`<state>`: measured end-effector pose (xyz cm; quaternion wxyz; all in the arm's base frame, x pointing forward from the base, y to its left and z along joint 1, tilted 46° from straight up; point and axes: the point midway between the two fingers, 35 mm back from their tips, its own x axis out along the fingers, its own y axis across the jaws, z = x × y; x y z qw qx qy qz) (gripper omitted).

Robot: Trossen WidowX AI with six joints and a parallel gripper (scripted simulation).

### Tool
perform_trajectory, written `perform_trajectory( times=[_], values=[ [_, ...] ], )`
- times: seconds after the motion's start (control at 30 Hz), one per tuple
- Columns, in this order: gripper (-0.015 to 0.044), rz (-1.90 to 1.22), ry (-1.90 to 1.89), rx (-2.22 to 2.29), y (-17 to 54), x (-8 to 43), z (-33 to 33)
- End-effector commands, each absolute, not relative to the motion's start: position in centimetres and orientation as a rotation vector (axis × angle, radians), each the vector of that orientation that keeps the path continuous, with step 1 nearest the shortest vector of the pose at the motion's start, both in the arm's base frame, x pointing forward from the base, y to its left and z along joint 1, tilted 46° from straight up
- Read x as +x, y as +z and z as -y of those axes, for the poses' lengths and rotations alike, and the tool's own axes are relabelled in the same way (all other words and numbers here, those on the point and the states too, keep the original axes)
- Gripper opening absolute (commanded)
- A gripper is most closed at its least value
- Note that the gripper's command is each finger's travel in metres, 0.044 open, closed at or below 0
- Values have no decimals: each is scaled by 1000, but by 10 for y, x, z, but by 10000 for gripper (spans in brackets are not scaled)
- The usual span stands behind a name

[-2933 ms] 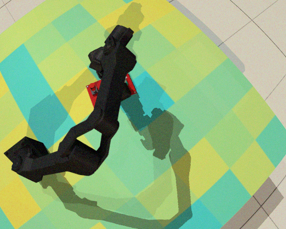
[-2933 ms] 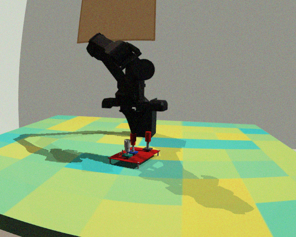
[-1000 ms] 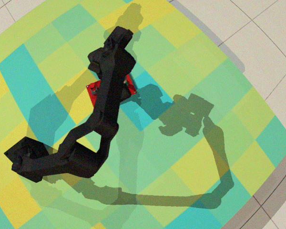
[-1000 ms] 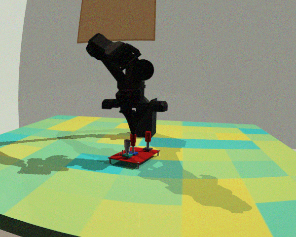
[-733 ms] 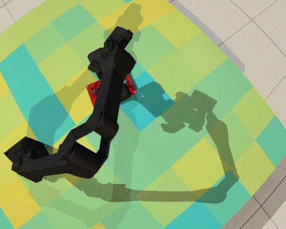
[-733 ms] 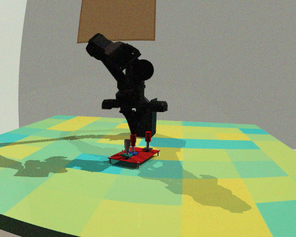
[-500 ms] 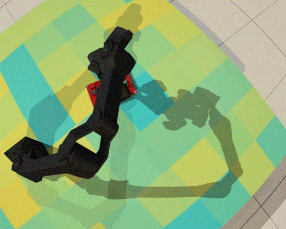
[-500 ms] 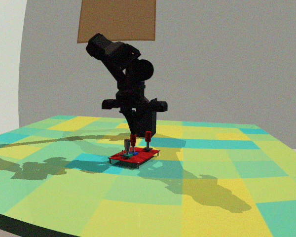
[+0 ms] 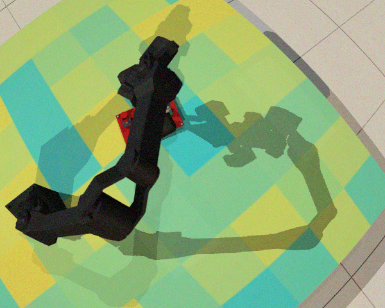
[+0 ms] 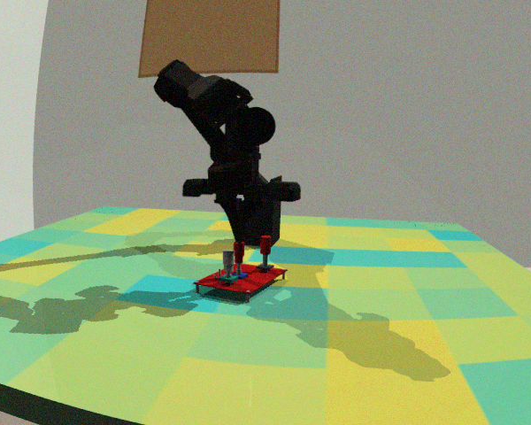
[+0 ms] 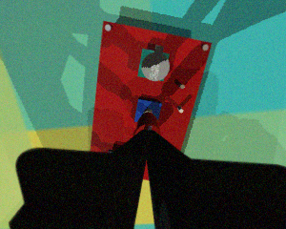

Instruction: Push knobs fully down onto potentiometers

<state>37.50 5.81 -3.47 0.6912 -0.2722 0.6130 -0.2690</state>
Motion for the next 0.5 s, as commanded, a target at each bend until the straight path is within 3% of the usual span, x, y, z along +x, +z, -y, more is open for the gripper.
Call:
perform_trajectory(
  times=[0.0,0.47],
  values=[
    [0,-1381,-634,-591,-47,379,-41],
    [0,-1381,-634,-591,-49,380,-39]
  ],
)
